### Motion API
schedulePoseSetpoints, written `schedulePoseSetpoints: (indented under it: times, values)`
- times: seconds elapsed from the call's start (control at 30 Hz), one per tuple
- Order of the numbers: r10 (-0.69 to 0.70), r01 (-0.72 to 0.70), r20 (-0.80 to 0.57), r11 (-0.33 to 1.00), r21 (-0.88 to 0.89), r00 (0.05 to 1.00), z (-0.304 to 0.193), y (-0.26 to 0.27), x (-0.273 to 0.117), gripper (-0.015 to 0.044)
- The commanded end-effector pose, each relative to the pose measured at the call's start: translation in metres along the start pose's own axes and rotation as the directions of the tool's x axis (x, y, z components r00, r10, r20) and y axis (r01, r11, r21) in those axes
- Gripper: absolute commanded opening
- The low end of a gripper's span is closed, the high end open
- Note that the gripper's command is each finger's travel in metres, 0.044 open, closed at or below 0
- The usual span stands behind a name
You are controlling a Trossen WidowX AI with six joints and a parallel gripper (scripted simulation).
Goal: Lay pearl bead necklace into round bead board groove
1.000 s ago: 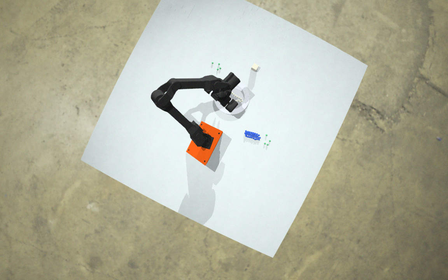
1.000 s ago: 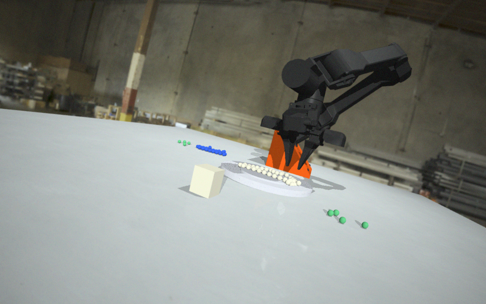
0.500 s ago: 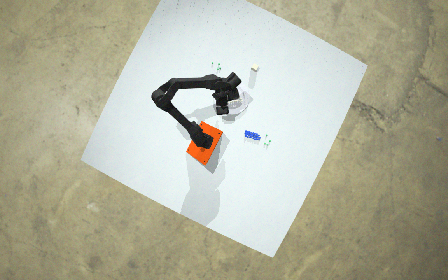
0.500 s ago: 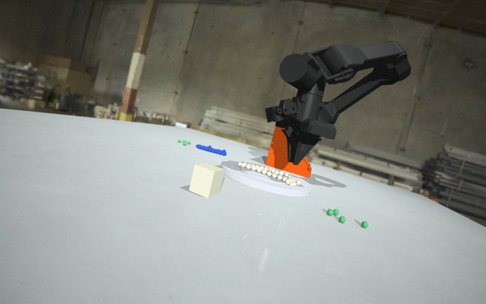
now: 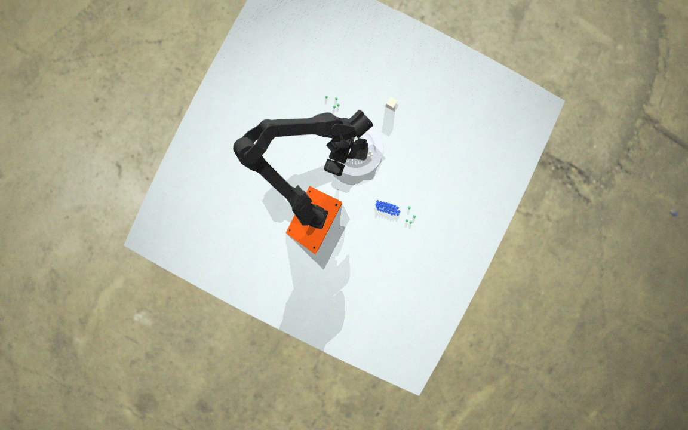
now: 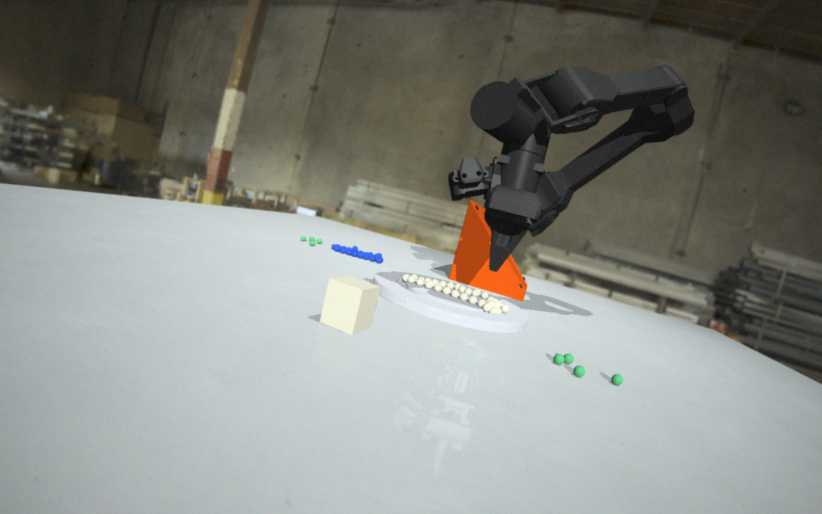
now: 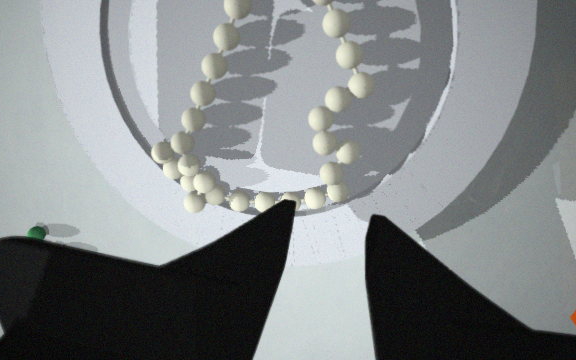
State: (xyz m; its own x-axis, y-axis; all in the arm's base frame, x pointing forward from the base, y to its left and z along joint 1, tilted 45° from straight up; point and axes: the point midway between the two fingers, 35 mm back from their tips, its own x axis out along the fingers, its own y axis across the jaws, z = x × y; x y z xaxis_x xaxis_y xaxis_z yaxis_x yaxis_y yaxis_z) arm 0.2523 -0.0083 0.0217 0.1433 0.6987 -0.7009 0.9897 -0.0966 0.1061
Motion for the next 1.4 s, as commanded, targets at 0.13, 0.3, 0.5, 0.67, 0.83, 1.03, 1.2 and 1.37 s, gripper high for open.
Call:
schedulePoseSetpoints:
  times: [0.13,0.3,0.5,0.67,0.83,1.03,1.2,1.37]
  values:
    - [0.007,-0.007,0.008,1.0,0.005,1.0,0.002,0.002,0.005,0.012]
    - [0.006,-0.006,0.008,1.0,0.006,1.0,0.002,0.002,0.009,0.012]
    - [0.005,-0.005,0.007,1.0,0.009,1.0,0.002,0.002,0.019,0.012]
    - [0.003,-0.003,0.006,1.0,0.011,1.0,0.002,0.001,0.027,0.012]
    - [0.001,-0.001,0.004,1.0,0.013,1.0,0.001,0.001,0.035,0.012]
    - [0.0,-0.001,0.003,1.0,0.014,1.0,0.001,0.0,0.039,0.012]
    - [0.0,0.0,0.009,1.0,0.01,1.0,0.002,0.001,0.036,0.0]
    - [0.0,0.0,0.009,1.0,0.01,1.0,0.002,0.001,0.036,0.0]
